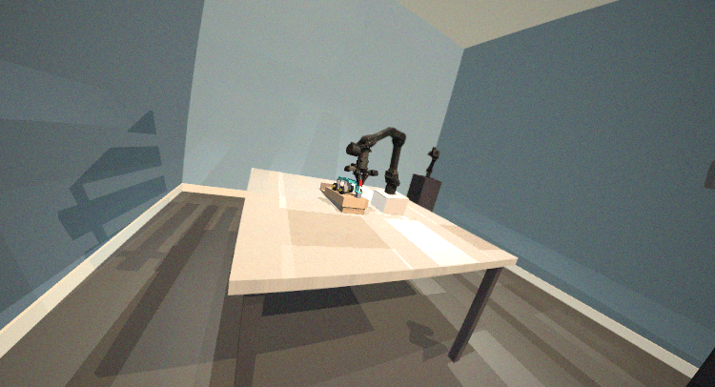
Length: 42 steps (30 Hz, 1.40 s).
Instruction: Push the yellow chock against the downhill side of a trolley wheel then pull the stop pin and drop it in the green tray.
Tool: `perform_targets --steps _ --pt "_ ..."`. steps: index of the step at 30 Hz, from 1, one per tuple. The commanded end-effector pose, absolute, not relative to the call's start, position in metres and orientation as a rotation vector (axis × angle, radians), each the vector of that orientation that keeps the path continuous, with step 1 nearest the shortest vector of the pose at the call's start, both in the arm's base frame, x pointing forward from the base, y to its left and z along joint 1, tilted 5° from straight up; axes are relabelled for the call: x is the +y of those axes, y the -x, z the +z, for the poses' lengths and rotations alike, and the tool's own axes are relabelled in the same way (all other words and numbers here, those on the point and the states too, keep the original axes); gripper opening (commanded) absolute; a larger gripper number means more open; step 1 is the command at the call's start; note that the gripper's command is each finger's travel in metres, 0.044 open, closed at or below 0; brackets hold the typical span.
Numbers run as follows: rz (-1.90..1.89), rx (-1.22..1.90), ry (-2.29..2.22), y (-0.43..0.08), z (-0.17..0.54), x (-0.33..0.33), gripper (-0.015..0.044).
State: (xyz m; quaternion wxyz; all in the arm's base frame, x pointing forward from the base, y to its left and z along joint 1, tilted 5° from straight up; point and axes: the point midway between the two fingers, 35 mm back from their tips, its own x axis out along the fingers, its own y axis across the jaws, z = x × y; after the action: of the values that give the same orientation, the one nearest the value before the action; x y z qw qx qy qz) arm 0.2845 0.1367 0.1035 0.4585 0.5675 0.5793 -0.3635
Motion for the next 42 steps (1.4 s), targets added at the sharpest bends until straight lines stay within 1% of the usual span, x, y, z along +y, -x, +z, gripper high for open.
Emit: perform_targets --steps 1,37,42 --pt "-0.887 1.429 -1.399 -0.284 0.109 0.137 0.0000" --pt "-0.887 1.429 -1.399 -0.283 0.132 0.135 0.0000" --pt "-0.887 1.430 -1.399 -0.281 0.132 0.145 0.0000"
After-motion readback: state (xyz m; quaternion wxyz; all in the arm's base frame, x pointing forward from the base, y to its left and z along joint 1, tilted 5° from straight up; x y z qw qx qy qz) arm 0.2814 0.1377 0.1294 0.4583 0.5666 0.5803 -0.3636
